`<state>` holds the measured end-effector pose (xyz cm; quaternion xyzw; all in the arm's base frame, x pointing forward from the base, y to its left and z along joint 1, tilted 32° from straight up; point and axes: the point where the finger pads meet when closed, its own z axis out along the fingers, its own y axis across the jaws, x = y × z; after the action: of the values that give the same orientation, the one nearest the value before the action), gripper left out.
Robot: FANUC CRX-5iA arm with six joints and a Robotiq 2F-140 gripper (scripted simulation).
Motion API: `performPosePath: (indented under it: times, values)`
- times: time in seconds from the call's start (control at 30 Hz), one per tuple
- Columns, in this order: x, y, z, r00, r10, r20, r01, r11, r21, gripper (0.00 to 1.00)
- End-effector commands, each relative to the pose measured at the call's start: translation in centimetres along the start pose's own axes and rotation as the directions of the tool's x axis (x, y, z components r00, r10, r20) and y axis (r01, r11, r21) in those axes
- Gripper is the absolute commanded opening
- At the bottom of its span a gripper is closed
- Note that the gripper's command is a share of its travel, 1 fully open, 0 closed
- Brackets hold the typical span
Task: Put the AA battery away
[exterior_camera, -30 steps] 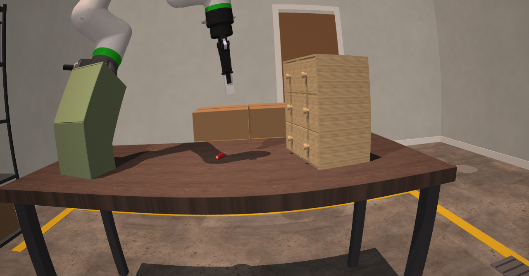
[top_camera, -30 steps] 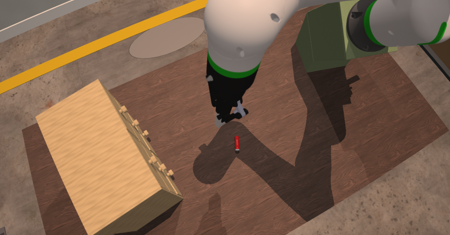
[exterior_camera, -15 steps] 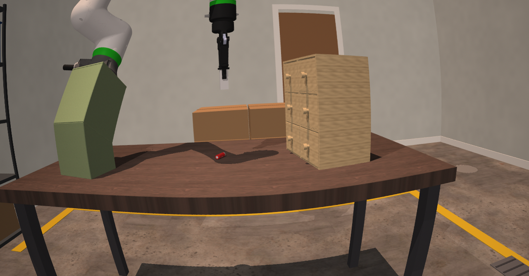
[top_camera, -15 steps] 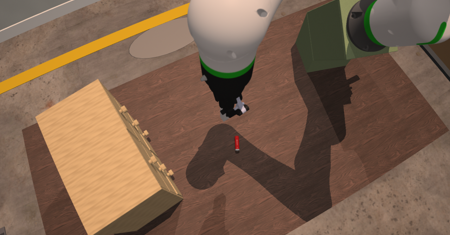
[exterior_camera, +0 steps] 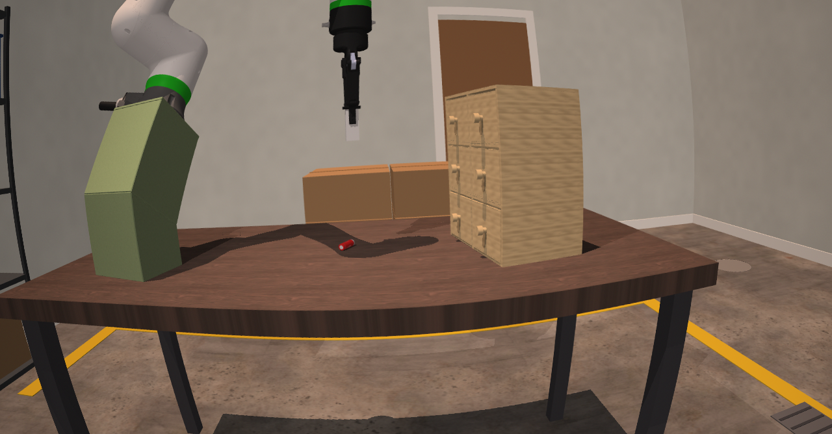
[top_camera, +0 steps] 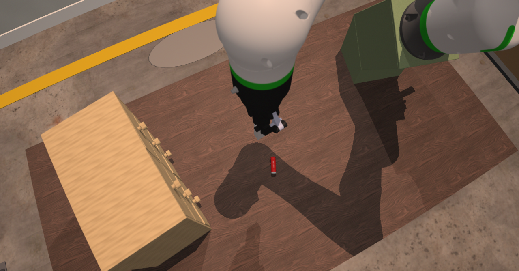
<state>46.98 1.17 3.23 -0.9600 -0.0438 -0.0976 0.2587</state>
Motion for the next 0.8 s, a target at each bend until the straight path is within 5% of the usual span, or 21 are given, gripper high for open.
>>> performPosePath:
  times: [0.0,0.3,0.77]
  values:
    - [0.0,0.1,0.0,1.0,0.0,0.0,0.0,1.0,0.0,0.0]
    - [-0.3,3.1,-0.5,1.0,0.0,0.0,0.0,1.0,0.0,0.0]
    - [-1.5,14.8,-2.3,1.0,0.0,0.0,0.0,1.0,0.0,0.0]
